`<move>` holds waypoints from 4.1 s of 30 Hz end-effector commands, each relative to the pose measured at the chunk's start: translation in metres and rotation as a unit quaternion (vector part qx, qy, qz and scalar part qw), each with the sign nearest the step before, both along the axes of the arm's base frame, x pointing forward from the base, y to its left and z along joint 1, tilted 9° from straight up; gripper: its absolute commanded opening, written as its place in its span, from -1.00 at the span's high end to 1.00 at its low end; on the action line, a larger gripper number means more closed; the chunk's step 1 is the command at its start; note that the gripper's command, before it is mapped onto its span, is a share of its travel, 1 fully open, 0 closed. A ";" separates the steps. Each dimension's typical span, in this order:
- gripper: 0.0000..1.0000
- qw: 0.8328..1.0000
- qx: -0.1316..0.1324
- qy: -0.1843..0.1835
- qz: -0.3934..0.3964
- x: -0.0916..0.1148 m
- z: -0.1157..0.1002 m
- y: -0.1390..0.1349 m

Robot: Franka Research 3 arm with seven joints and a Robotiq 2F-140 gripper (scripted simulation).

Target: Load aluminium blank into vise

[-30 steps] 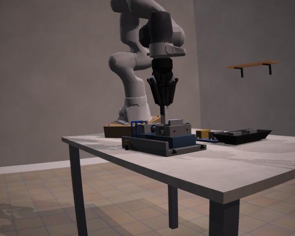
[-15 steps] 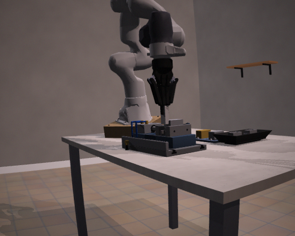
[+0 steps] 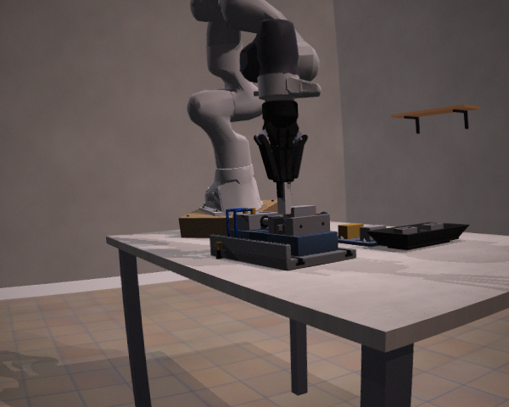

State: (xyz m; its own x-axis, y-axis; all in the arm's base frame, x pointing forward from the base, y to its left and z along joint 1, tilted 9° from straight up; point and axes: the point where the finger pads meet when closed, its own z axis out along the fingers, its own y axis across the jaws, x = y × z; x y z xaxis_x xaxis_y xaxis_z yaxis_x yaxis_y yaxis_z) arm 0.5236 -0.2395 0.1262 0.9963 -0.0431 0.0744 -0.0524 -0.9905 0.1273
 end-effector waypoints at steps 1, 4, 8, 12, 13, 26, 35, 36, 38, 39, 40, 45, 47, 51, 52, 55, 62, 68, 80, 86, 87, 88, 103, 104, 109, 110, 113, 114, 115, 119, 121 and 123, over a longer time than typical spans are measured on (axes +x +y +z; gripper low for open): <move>1.00 1.000 -0.001 -0.002 0.001 0.002 0.001 0.002; 1.00 1.000 -0.001 -0.002 0.001 0.002 0.001 0.002; 1.00 1.000 -0.001 -0.002 0.001 0.002 0.001 0.002; 1.00 1.000 -0.001 -0.002 0.001 0.002 0.001 0.001; 1.00 1.000 -0.001 -0.002 0.001 0.002 0.001 0.001; 1.00 1.000 -0.001 -0.002 0.001 0.001 0.002 -0.009; 1.00 1.000 -0.001 -0.002 0.001 0.001 0.003 -0.013; 1.00 1.000 -0.001 -0.002 0.001 0.001 0.003 -0.013; 1.00 1.000 -0.001 -0.002 0.001 0.001 0.003 -0.013; 1.00 1.000 -0.001 -0.002 0.001 0.001 0.003 -0.013; 1.00 1.000 -0.001 -0.002 0.001 0.001 0.003 -0.013; 1.00 1.000 -0.001 -0.002 0.001 0.001 0.004 -0.013; 1.00 1.000 -0.001 -0.002 0.001 0.001 0.005 -0.013; 1.00 1.000 -0.001 -0.002 0.001 0.000 0.010 -0.013; 1.00 1.000 -0.001 -0.002 0.001 0.000 0.011 -0.012; 1.00 1.000 -0.001 -0.002 0.001 0.000 0.013 -0.012; 1.00 1.000 -0.001 -0.002 0.001 -0.001 0.031 -0.010; 1.00 1.000 -0.001 -0.002 0.001 -0.002 0.050 -0.007; 1.00 1.000 -0.001 -0.002 0.001 -0.004 0.075 -0.004; 1.00 1.000 -0.001 -0.002 0.001 -0.005 0.080 -0.003; 1.00 1.000 -0.001 -0.002 0.001 -0.005 0.080 -0.003; 1.00 1.000 -0.001 -0.002 0.001 -0.005 0.080 -0.003; 1.00 1.000 -0.001 -0.002 0.001 -0.005 0.080 -0.003; 1.00 1.000 -0.001 -0.002 0.001 -0.005 0.080 -0.003; 1.00 1.000 -0.001 -0.002 0.001 -0.005 0.080 -0.003; 1.00 1.000 -0.001 -0.002 0.001 -0.005 0.080 -0.003; 1.00 1.000 -0.001 -0.002 0.001 -0.005 0.080 -0.003; 1.00 1.000 -0.001 -0.002 0.001 -0.005 0.080 -0.003; 1.00 1.000 -0.001 -0.002 0.001 -0.005 0.080 -0.003; 1.00 1.000 -0.001 -0.002 0.001 -0.005 0.080 -0.003; 1.00 1.000 -0.001 -0.002 0.001 -0.005 0.080 -0.003; 1.00 1.000 -0.001 -0.002 0.001 -0.005 0.080 -0.003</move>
